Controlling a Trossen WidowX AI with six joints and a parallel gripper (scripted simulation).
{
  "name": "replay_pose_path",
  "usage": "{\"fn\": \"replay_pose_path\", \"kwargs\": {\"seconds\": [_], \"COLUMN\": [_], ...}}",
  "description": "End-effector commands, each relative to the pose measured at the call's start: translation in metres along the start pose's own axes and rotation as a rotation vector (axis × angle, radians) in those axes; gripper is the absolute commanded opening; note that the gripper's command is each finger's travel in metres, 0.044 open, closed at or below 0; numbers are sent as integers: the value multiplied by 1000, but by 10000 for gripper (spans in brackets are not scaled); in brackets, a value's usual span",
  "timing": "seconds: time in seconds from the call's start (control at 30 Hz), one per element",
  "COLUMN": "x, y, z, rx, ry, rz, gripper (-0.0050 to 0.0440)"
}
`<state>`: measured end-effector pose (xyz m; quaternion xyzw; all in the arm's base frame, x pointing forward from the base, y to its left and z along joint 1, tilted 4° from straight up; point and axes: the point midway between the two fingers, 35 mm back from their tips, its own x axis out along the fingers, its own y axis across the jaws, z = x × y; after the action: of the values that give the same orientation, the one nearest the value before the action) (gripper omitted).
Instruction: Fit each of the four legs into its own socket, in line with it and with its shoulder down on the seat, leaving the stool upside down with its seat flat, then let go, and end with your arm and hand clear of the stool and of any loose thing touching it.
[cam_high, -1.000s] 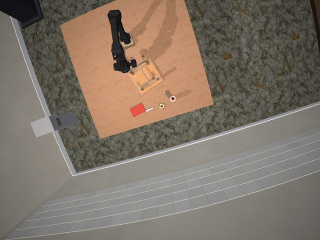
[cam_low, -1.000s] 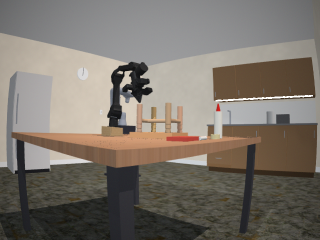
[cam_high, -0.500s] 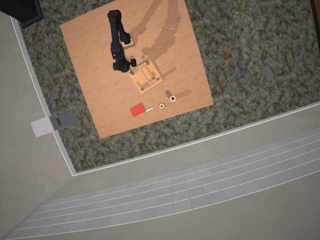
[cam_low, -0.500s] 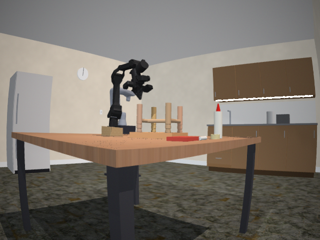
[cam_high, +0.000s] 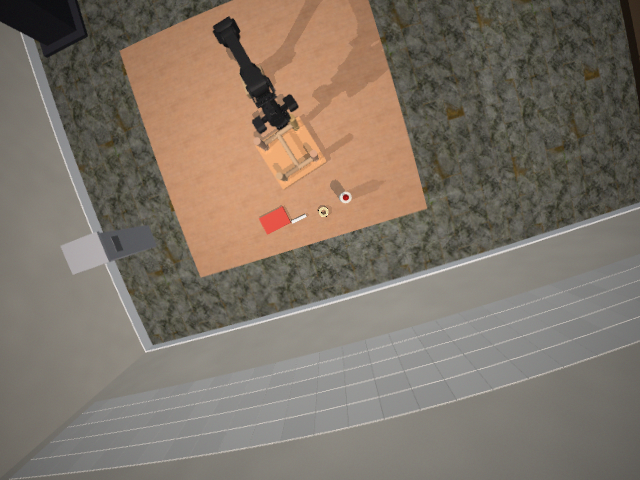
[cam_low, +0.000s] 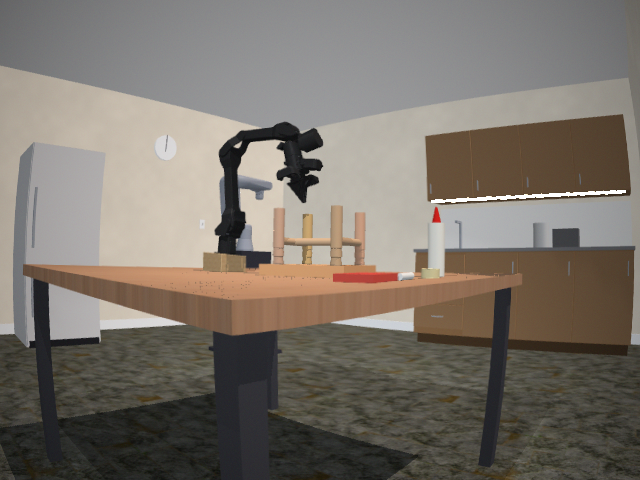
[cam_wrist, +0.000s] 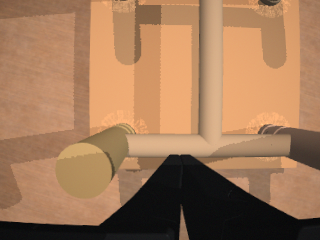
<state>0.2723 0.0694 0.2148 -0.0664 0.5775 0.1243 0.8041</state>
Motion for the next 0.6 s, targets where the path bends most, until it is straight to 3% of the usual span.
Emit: {"fn": "replay_pose_path", "kwargs": {"seconds": [0.0, 0.33, 0.57], "x": [-11, -11, 12], "y": [41, 48, 48], "z": [-6, -8, -16], "rx": [-138, -161, -161], "ry": [5, 8, 8], "rz": [39, 46, 46], "gripper": [0, 0, 0]}}
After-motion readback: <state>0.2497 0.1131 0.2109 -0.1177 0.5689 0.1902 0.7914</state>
